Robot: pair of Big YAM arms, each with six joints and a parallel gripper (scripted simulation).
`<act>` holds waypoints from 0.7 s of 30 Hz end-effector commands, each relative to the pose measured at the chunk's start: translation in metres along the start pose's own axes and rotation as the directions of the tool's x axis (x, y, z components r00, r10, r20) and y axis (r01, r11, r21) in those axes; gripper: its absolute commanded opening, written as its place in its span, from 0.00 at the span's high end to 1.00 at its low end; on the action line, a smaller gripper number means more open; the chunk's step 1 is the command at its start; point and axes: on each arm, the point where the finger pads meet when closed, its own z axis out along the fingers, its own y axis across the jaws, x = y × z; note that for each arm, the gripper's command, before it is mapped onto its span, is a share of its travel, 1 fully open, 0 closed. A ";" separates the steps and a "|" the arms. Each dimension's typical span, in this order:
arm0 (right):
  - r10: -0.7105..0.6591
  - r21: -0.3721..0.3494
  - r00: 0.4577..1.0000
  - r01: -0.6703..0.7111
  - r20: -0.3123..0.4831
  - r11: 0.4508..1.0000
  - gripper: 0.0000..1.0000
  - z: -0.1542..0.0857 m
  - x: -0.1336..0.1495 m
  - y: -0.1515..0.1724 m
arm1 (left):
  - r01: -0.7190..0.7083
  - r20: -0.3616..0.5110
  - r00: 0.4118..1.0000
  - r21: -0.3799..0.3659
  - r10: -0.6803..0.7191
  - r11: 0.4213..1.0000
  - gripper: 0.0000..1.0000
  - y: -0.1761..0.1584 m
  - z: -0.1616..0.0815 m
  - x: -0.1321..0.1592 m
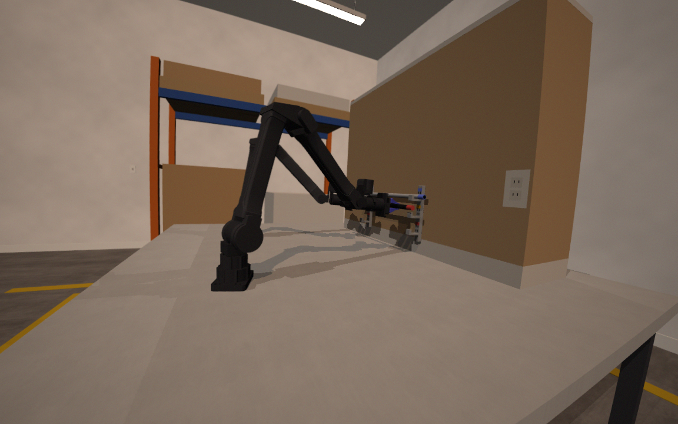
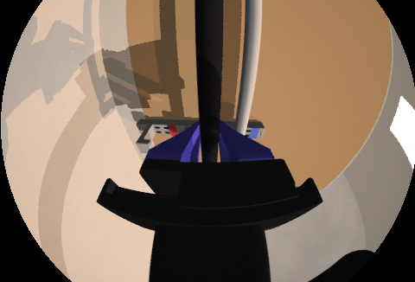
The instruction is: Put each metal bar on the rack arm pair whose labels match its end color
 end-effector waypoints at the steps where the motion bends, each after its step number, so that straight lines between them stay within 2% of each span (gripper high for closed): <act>1: 0.043 0.113 0.999 -0.042 -0.009 0.993 1.00 -0.004 0.003 -0.056 | 0.039 -0.004 0.999 -0.101 -0.040 0.994 1.00 0.052 -0.002 0.003; 21: 0.043 0.113 0.999 -0.042 -0.009 0.993 1.00 -0.004 0.001 -0.053 | 0.039 -0.004 0.999 -0.101 -0.040 0.994 1.00 0.050 0.000 0.004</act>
